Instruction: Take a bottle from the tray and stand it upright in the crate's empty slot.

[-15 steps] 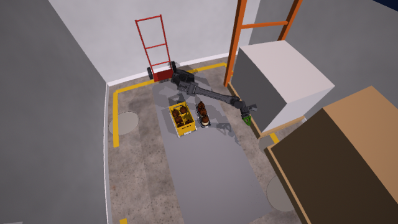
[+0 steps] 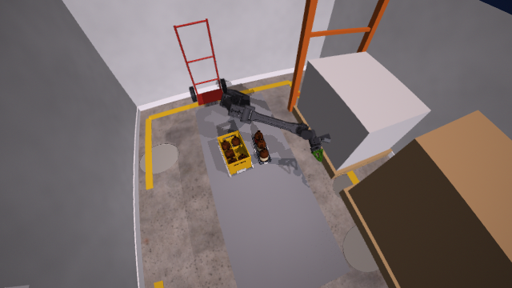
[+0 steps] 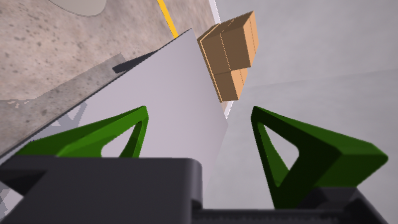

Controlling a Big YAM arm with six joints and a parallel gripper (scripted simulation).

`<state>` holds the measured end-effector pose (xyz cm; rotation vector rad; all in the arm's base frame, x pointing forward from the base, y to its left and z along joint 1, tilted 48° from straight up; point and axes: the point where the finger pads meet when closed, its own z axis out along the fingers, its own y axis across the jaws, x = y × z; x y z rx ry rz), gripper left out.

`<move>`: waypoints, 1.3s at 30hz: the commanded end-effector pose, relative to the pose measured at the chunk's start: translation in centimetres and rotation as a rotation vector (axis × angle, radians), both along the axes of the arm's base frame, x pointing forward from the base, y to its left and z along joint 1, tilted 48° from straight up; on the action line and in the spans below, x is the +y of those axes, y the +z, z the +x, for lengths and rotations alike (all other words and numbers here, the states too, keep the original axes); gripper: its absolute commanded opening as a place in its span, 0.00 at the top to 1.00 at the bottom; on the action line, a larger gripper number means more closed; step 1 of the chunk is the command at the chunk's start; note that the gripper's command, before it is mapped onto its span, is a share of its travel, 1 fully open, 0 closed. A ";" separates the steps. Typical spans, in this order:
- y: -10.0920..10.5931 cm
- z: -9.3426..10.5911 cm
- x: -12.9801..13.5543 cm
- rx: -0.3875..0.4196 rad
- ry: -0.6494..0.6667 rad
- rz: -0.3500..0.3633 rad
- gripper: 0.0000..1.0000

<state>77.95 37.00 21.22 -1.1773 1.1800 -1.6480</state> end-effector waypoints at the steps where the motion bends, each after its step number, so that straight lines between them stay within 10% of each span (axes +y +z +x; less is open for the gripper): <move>1: 0.8 -0.3 0.6 -0.010 0.008 0.006 0.00; 2: 0.8 -0.3 0.6 -0.010 0.008 0.006 0.00; 3: 5.6 -1.3 3.2 -0.074 0.041 0.052 0.00; 5: 4.7 -1.3 3.0 -0.050 0.042 0.045 0.00; 12: 5.1 0.3 -5.8 0.038 -0.035 0.047 0.00; 19: 5.9 -1.2 -11.4 0.150 -0.101 0.099 0.00; 22: 8.4 -2.8 -17.7 0.207 -0.142 0.132 0.00; 34: 10.3 -17.5 -36.9 0.454 -0.388 0.327 0.00; 36: 10.3 -17.5 -36.9 0.454 -0.388 0.327 0.00; 39: 9.4 -25.1 -42.2 0.531 -0.498 0.410 0.00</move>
